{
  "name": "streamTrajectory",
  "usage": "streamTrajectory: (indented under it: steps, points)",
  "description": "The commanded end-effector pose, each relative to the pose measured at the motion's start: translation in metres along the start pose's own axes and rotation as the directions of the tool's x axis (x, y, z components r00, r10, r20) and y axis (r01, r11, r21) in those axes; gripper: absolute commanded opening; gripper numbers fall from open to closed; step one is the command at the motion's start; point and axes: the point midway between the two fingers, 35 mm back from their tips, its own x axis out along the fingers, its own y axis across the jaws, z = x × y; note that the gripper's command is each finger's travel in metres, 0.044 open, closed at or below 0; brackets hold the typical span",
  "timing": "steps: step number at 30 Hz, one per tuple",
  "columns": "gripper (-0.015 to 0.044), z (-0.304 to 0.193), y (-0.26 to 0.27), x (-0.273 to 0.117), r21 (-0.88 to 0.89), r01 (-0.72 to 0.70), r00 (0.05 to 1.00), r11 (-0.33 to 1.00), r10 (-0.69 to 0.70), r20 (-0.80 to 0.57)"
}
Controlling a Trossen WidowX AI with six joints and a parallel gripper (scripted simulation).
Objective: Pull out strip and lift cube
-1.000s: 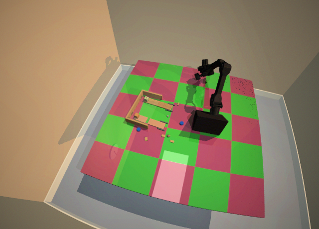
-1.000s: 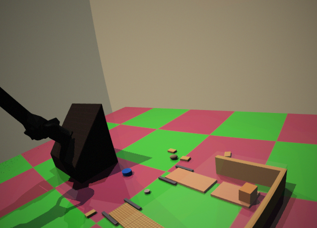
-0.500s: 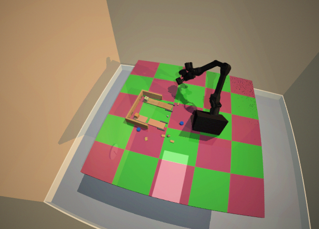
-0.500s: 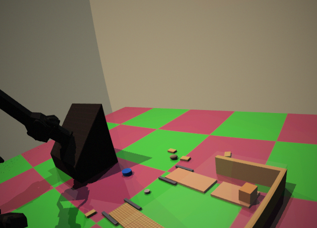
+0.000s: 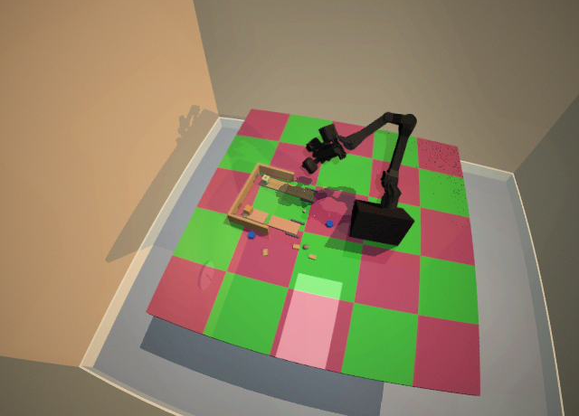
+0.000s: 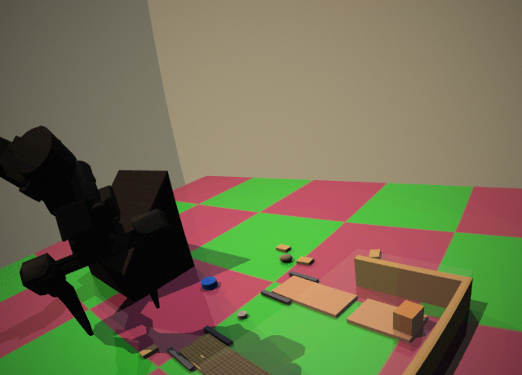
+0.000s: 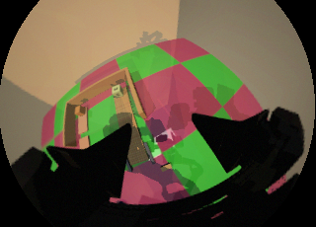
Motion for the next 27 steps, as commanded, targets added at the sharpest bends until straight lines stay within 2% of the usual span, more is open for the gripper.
streamTrajectory:
  steps: [1, 10, 19, 22, 27]
  points:
    - [0.04, -0.012, 0.061, -0.037, -0.115, -0.097, 0.993, 0.989, 0.104, 0.051]
    - [0.04, -0.044, 0.14, -0.115, -0.326, -0.228, 0.942, 0.917, 0.292, 0.164]
    - [0.04, -0.044, 0.141, -0.117, -0.33, -0.23, 0.941, 0.916, 0.296, 0.166]
    - [0.0321, -0.042, 0.142, -0.105, -0.326, -0.228, 0.956, 0.917, 0.275, 0.105]
    - [0.019, -0.037, 0.137, -0.063, -0.298, -0.218, 0.974, 0.929, 0.191, -0.12]
